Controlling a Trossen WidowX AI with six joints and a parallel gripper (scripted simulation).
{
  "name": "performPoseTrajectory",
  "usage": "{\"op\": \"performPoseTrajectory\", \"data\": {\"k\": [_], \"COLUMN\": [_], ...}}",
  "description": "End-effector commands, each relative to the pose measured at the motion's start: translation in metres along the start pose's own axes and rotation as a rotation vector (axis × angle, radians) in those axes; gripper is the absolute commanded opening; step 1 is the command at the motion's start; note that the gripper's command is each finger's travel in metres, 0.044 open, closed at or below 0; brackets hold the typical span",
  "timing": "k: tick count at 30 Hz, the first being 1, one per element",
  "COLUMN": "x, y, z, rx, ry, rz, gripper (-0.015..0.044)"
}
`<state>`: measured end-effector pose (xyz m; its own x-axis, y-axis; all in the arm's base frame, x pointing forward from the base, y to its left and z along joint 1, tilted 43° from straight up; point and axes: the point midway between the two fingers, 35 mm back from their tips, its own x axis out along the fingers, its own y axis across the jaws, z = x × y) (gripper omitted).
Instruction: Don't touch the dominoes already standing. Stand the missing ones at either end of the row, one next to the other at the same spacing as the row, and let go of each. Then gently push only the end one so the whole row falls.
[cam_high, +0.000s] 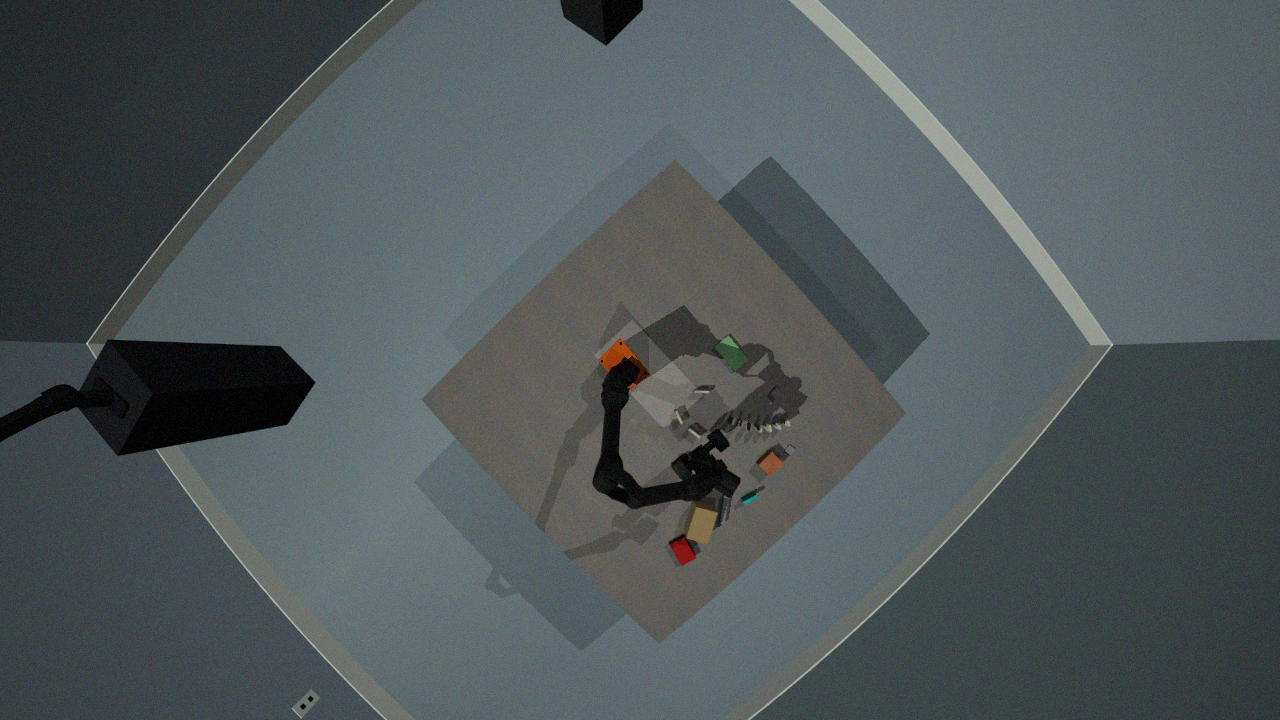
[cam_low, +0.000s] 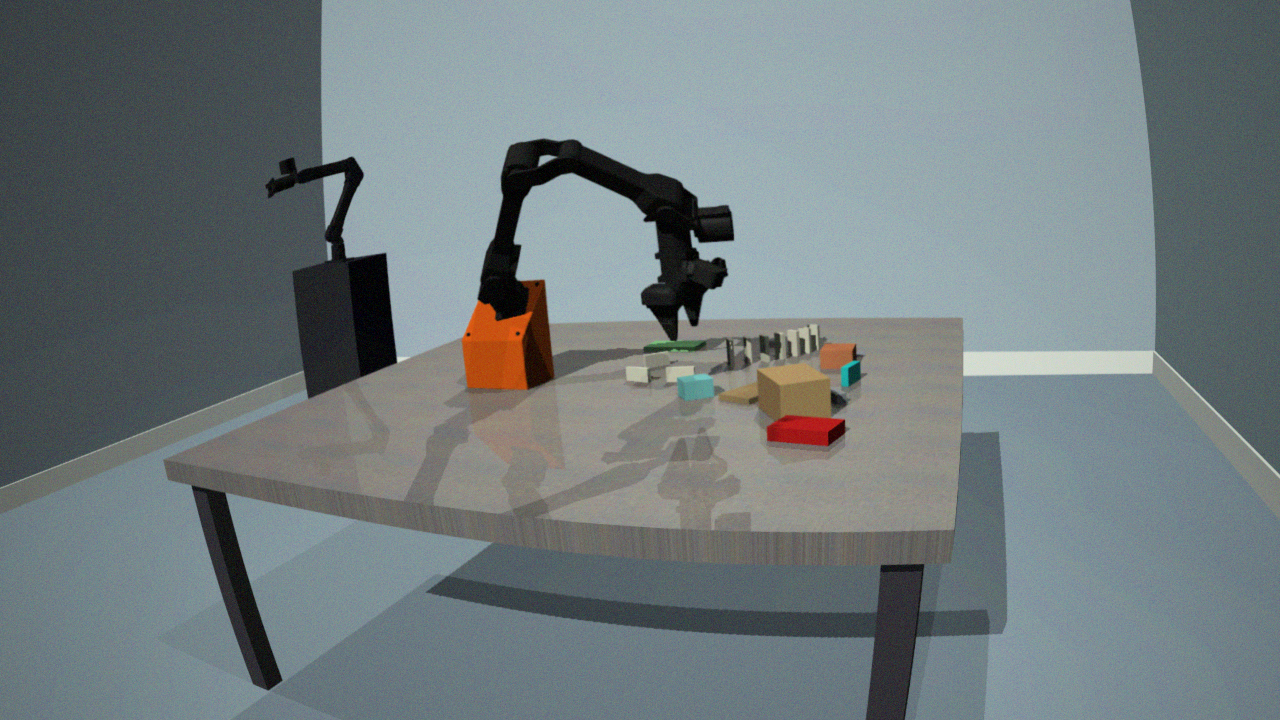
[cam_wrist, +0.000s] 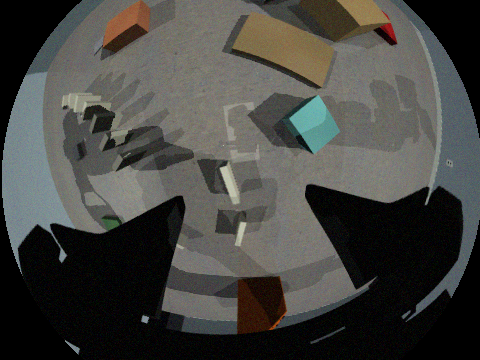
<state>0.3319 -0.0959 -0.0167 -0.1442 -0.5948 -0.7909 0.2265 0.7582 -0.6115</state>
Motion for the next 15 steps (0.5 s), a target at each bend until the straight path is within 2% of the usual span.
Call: {"op": "performPoseTrajectory", "data": {"k": [1, 9, 15], "x": [0.006, 0.008, 0.064], "y": [0.023, 0.025, 0.019], "z": [-0.006, -0.004, -0.003], "rx": [-0.231, -0.231, -0.231], "ry": [-0.004, -0.005, -0.004], "rz": [-0.086, -0.085, -0.087], "gripper": [0.0440, 0.0440, 0.0440]}}
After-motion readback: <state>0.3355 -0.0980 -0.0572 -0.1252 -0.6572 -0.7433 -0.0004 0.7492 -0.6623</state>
